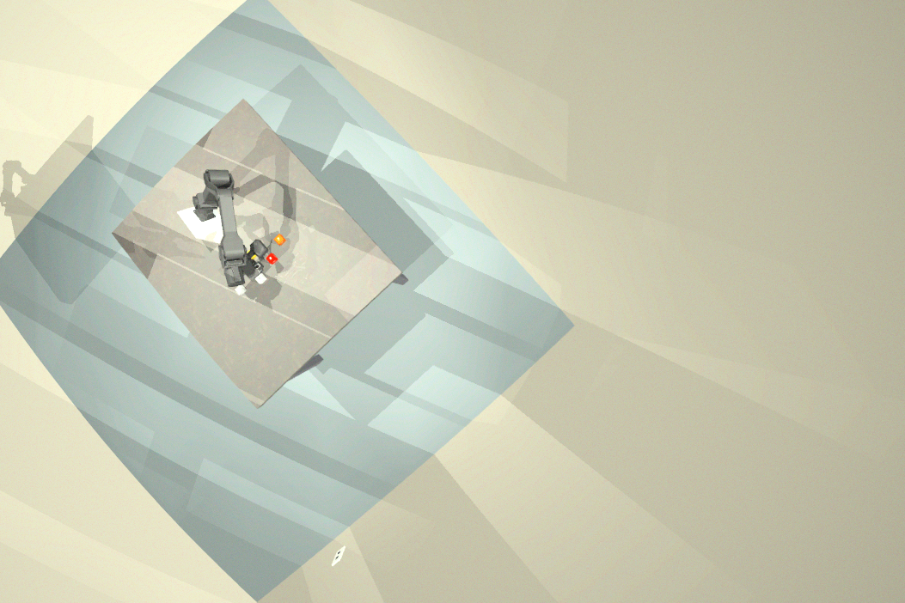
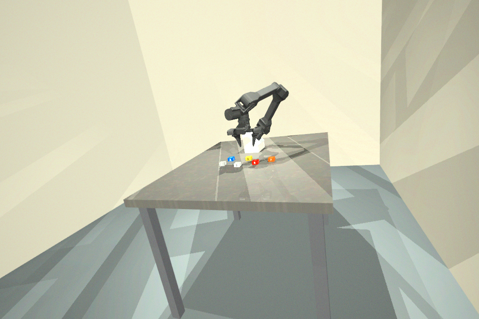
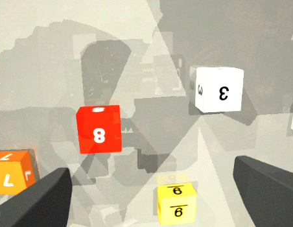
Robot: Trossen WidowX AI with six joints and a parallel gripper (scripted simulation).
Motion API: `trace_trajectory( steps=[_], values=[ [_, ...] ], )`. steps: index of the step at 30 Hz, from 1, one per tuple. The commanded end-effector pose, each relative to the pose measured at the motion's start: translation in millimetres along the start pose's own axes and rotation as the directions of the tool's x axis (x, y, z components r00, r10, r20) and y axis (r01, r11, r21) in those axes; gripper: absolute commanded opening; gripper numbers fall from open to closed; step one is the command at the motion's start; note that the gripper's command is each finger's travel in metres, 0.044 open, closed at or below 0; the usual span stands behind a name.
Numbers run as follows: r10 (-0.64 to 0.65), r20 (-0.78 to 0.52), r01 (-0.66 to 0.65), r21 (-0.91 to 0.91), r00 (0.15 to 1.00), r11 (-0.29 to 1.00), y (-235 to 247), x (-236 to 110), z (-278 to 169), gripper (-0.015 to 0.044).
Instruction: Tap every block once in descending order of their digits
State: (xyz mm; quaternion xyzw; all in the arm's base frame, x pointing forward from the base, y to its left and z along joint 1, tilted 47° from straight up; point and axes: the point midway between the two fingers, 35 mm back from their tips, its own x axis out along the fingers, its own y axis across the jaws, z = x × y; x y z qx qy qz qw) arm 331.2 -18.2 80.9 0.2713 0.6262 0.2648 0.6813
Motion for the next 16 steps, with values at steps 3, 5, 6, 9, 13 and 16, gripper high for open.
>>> trace_trajectory(
  steps=[3, 5, 6, 9, 13, 16],
  values=[
    [0.016, -0.013, -0.016, 0.014, 1.000, 1.000, 87.5, -16.0, -36.6, 0.0400],
    [0.023, -0.014, -0.022, 0.014, 1.000, 1.000, 114.9, -21.3, -53.8, 0.0400],
    [0.026, -0.015, -0.026, 0.014, 1.000, 1.000, 127.7, -23.7, -63.4, 0.0400],
    [0.036, -0.018, -0.036, 0.013, 0.999, 0.999, 155.3, -28.8, -88.0, 0.0400],
    [0.037, -0.018, -0.037, 0.013, 0.999, 0.999, 157.1, -29.2, -89.8, 0.0400],
    [0.037, -0.018, -0.037, 0.013, 0.999, 0.999, 157.1, -29.2, -89.8, 0.0400]
  ],
)
